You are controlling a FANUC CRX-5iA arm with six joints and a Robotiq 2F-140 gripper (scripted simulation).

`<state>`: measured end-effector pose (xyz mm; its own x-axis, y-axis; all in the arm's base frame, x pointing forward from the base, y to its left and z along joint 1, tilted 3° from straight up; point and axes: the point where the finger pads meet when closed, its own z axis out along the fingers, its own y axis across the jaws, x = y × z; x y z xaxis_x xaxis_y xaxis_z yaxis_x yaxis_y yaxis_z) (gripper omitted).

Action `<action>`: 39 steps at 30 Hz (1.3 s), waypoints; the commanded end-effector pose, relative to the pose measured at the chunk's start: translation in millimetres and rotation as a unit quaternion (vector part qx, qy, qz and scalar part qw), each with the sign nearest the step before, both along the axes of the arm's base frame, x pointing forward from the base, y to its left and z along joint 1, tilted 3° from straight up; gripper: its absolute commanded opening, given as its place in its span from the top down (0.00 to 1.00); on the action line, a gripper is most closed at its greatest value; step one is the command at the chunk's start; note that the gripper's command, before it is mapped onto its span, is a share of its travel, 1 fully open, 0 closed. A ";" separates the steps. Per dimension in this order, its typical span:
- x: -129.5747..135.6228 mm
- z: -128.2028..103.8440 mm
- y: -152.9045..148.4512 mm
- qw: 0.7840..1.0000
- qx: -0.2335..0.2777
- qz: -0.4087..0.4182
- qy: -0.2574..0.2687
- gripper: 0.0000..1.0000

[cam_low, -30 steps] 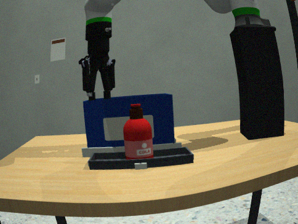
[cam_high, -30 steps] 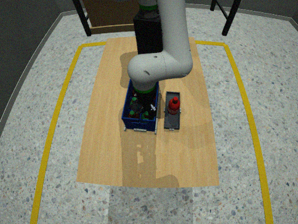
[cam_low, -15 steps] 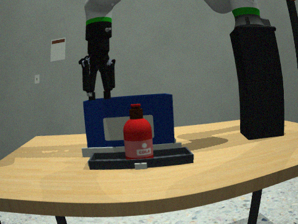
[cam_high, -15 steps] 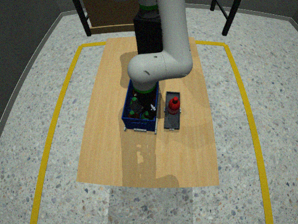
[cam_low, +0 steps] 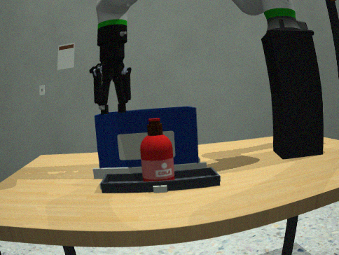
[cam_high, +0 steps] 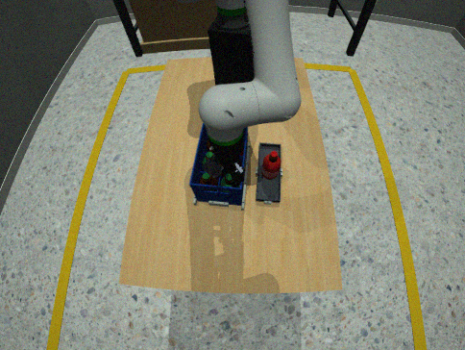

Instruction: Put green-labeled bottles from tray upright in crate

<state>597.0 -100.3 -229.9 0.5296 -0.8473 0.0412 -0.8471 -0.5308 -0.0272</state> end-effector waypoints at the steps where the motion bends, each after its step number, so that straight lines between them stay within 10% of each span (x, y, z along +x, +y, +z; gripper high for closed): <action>1: 1.0 1.0 -0.1 1.000 0.000 0.000 -0.001 0.56; 39: 0.7 8.6 0.1 1.000 0.000 0.000 -0.001 0.56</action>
